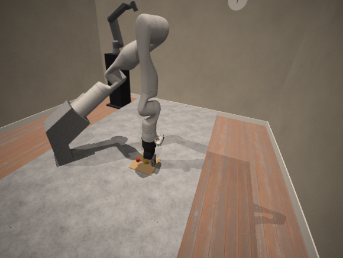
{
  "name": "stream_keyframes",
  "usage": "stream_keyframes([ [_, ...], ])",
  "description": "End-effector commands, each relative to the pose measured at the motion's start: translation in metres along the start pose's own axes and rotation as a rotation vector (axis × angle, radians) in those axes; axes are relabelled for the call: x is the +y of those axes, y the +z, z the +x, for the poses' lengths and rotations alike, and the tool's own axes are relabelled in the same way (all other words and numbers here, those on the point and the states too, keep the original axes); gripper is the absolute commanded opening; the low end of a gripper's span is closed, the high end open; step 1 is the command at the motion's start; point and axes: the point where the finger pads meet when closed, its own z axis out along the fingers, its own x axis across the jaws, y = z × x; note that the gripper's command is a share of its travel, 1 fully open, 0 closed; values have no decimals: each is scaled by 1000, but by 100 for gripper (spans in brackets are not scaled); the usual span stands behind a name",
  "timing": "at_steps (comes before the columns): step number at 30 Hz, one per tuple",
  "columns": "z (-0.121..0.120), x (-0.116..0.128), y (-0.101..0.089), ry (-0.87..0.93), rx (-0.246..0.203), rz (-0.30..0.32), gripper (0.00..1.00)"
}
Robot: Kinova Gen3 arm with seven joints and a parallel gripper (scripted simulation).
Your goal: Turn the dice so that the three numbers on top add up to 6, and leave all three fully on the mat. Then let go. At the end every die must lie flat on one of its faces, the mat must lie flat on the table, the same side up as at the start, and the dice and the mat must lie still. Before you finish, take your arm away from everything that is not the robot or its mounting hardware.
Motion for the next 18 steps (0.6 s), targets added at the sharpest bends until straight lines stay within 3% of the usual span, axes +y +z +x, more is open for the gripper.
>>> stream_keyframes([
  [1, 0, 0, 0, 0, 1, 1, 40],
  [6, 0, 0, 0, 0, 1, 1, 46],
  [7, 0, 0, 0, 0, 1, 1, 52],
  [11, 0, 0, 0, 0, 1, 1, 52],
  [15, 0, 0, 0, 0, 1, 1, 64],
  [18, 0, 0, 0, 0, 1, 1, 64],
])
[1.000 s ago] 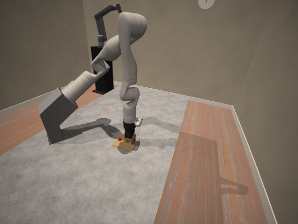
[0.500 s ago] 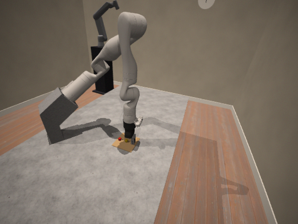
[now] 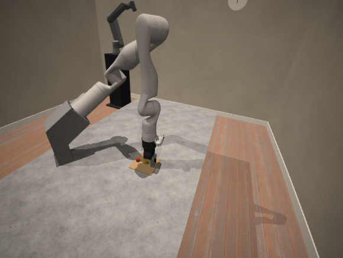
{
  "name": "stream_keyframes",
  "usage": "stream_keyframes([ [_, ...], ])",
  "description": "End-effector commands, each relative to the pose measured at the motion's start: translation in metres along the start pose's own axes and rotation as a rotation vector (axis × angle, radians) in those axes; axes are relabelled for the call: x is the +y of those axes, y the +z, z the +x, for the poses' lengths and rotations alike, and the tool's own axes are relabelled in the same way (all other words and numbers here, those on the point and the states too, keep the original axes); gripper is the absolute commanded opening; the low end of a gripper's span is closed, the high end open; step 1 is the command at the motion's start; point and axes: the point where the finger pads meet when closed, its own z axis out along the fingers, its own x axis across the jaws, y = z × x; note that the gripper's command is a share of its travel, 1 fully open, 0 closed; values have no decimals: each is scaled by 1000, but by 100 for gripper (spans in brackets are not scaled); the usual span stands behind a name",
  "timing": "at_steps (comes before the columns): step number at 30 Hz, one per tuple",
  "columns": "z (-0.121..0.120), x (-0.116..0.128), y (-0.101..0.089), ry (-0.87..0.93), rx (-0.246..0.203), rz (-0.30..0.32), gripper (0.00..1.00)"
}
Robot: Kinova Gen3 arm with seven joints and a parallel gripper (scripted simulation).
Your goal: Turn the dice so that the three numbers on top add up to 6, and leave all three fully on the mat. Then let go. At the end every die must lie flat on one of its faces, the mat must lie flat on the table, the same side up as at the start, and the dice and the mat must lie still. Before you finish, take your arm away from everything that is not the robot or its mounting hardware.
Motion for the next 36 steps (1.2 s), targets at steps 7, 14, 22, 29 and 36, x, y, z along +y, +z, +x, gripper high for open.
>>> stream_keyframes([
  [7, 0, 0, -1, 0, 1, 1, 64],
  [14, 0, 0, -9, 0, 1, 1, 64],
  [22, 0, 0, -47, 0, 1, 1, 64],
  [29, 0, 0, -72, 0, 1, 1, 64],
  [36, 0, 0, -90, 0, 1, 1, 64],
])
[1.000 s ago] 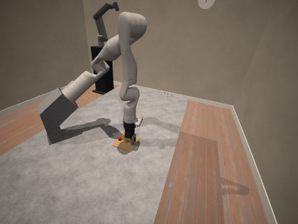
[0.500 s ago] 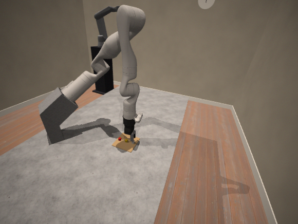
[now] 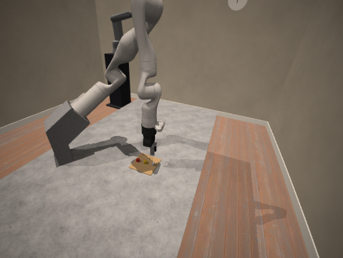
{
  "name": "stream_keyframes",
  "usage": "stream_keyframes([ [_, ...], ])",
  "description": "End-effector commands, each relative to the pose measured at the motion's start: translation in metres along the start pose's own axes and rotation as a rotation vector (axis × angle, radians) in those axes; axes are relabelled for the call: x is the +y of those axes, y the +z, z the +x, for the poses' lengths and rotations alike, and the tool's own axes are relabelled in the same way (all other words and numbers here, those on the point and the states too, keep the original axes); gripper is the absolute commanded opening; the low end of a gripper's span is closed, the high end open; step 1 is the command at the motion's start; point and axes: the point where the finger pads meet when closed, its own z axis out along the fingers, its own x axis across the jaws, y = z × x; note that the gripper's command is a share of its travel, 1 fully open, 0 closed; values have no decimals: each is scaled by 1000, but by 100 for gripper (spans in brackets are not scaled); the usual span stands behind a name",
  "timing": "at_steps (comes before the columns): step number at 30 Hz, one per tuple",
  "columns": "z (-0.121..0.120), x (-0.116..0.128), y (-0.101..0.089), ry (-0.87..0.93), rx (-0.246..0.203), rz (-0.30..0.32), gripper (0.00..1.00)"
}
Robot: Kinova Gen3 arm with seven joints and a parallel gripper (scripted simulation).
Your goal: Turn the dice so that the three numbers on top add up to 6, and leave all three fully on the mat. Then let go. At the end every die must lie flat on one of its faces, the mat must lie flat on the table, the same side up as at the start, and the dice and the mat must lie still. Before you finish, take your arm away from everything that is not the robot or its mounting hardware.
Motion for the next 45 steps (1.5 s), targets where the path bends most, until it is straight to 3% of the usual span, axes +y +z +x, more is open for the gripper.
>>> stream_keyframes([
  [1, 7, -4, -10, 2, 19, 13, 64],
  [3, 7, -4, -10, 2, 19, 13, 64],
  [4, 7, -4, -10, 2, 19, 13, 100],
  [30, 7, -4, -13, 2, 19, 13, 100],
  [39, 6, -3, -47, 2, 19, 13, 100],
  [41, 6, -3, -47, 2, 19, 13, 100],
  [45, 6, -3, -67, 2, 19, 13, 100],
])
